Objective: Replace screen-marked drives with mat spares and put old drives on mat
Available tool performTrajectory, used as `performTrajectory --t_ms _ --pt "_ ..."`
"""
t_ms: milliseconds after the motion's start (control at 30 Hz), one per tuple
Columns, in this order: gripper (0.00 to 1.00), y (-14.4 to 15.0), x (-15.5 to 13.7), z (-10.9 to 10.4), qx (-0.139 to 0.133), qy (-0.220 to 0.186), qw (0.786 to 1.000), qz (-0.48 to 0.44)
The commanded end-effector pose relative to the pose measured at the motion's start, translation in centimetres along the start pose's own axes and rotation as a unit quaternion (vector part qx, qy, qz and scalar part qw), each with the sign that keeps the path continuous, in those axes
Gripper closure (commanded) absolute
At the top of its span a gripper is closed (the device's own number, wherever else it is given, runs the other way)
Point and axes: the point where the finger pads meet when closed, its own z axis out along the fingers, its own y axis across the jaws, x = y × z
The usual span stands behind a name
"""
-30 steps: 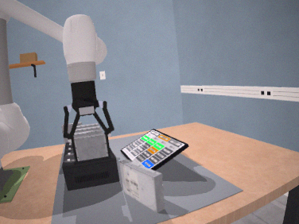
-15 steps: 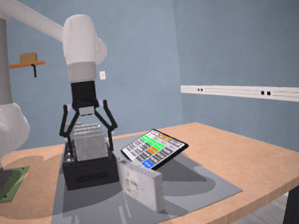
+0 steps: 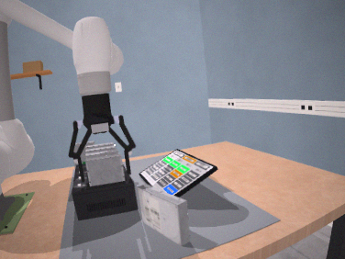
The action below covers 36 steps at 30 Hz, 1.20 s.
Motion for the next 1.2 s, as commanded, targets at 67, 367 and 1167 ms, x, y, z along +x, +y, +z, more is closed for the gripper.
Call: performTrajectory --t_ms 67,367,1167 --pt "0.11 -0.04 0.0 -0.04 0.0 0.0 1.0 0.0" --pt "0.11 -0.04 0.0 -0.04 0.0 0.0 1.0 0.0" --pt "0.11 -0.04 0.0 -0.68 0.0 0.0 1.0 0.0"
